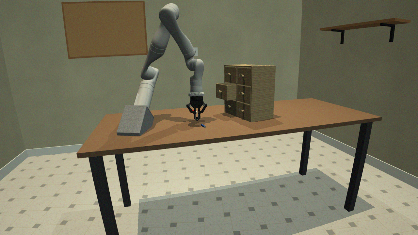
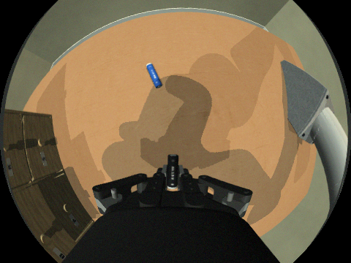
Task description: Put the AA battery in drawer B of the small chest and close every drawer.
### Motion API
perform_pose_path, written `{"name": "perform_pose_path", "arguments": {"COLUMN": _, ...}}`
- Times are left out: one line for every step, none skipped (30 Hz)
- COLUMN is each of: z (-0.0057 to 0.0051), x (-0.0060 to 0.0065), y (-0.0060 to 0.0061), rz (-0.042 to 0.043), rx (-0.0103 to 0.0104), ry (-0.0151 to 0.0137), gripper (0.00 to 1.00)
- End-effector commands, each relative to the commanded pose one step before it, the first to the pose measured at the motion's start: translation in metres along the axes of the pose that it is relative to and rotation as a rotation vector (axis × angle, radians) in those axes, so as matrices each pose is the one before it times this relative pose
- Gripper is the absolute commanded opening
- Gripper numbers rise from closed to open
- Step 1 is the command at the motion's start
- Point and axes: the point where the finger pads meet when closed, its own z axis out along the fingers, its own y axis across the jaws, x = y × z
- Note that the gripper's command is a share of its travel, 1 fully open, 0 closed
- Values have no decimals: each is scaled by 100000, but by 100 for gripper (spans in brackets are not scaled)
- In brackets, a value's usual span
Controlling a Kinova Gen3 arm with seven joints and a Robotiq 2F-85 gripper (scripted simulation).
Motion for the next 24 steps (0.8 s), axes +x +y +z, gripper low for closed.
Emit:
{"name": "perform_pose_path", "arguments": {"z": -398, "x": 65, "y": -101, "rz": 145, "rx": 379, "ry": 83, "gripper": 9}}
{"name": "perform_pose_path", "arguments": {"z": -215, "x": 1, "y": -2, "rz": 3, "rx": 2, "ry": 4, "gripper": 9}}
{"name": "perform_pose_path", "arguments": {"z": -258, "x": -1, "y": 1, "rz": -2, "rx": -2, "ry": -3, "gripper": 9}}
{"name": "perform_pose_path", "arguments": {"z": -305, "x": 1, "y": -1, "rz": 2, "rx": 2, "ry": 3, "gripper": 9}}
{"name": "perform_pose_path", "arguments": {"z": -349, "x": 0, "y": 0, "rz": -1, "rx": -1, "ry": -1, "gripper": 9}}
{"name": "perform_pose_path", "arguments": {"z": -392, "x": -1, "y": 1, "rz": -2, "rx": -1, "ry": -3, "gripper": 9}}
{"name": "perform_pose_path", "arguments": {"z": -435, "x": 0, "y": 0, "rz": 1, "rx": 0, "ry": 1, "gripper": 9}}
{"name": "perform_pose_path", "arguments": {"z": -474, "x": 0, "y": 0, "rz": 0, "rx": 0, "ry": 1, "gripper": 9}}
{"name": "perform_pose_path", "arguments": {"z": 0, "x": 0, "y": 0, "rz": 0, "rx": 0, "ry": 0, "gripper": 9}}
{"name": "perform_pose_path", "arguments": {"z": 0, "x": 0, "y": 0, "rz": 0, "rx": 0, "ry": 0, "gripper": 9}}
{"name": "perform_pose_path", "arguments": {"z": -505, "x": 0, "y": 0, "rz": 0, "rx": 0, "ry": 0, "gripper": 9}}
{"name": "perform_pose_path", "arguments": {"z": -526, "x": 0, "y": 0, "rz": 0, "rx": 0, "ry": -1, "gripper": 9}}
{"name": "perform_pose_path", "arguments": {"z": -540, "x": 0, "y": 0, "rz": -1, "rx": 0, "ry": -1, "gripper": 9}}
{"name": "perform_pose_path", "arguments": {"z": -546, "x": 0, "y": 0, "rz": 1, "rx": 0, "ry": 1, "gripper": 9}}
{"name": "perform_pose_path", "arguments": {"z": -546, "x": 0, "y": 0, "rz": 1, "rx": 0, "ry": 1, "gripper": 9}}
{"name": "perform_pose_path", "arguments": {"z": -538, "x": 0, "y": 0, "rz": 0, "rx": 0, "ry": 1, "gripper": 9}}
{"name": "perform_pose_path", "arguments": {"z": -523, "x": 0, "y": 0, "rz": 0, "rx": 0, "ry": 0, "gripper": 9}}
{"name": "perform_pose_path", "arguments": {"z": -501, "x": 0, "y": 0, "rz": 0, "rx": 0, "ry": 0, "gripper": 9}}
{"name": "perform_pose_path", "arguments": {"z": -473, "x": 0, "y": 0, "rz": 0, "rx": 0, "ry": 0, "gripper": 9}}
{"name": "perform_pose_path", "arguments": {"z": -438, "x": 0, "y": 0, "rz": -1, "rx": 0, "ry": -1, "gripper": 9}}
{"name": "perform_pose_path", "arguments": {"z": -399, "x": 0, "y": 0, "rz": 0, "rx": 0, "ry": 0, "gripper": 9}}
{"name": "perform_pose_path", "arguments": {"z": -354, "x": 1, "y": -1, "rz": 1, "rx": 1, "ry": 2, "gripper": 9}}
{"name": "perform_pose_path", "arguments": {"z": -308, "x": 0, "y": 0, "rz": 0, "rx": 0, "ry": -1, "gripper": 9}}
{"name": "perform_pose_path", "arguments": {"z": -258, "x": 0, "y": 0, "rz": 0, "rx": 0, "ry": 0, "gripper": 9}}
